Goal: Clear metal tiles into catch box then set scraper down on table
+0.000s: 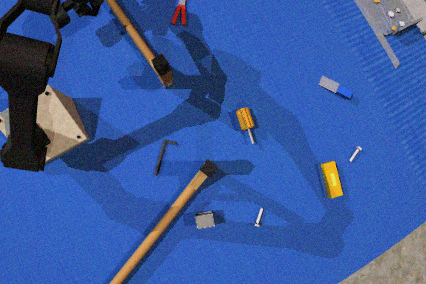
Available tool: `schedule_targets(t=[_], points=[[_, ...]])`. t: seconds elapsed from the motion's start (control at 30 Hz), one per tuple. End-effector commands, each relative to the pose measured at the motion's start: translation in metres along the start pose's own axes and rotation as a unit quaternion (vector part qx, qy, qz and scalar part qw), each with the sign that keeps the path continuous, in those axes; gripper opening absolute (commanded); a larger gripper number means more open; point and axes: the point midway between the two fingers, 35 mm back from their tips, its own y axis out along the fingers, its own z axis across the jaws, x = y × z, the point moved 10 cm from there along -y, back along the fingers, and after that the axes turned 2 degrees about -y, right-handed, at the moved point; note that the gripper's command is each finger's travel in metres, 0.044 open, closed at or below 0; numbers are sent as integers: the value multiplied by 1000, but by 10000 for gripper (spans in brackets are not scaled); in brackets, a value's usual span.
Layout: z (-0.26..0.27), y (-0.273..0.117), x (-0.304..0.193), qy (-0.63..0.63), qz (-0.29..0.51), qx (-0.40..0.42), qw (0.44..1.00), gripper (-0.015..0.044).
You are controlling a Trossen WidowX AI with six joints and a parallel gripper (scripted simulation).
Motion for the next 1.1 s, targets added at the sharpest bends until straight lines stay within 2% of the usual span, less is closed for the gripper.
schedule_targets(t=[0.0, 0.3, 1.07], points=[[2, 10, -1, -1, 4, 0, 1000, 0], [6, 31, -4, 5, 5, 1, 1000, 0], [-14, 29, -2, 5, 4, 0, 1000, 0]])
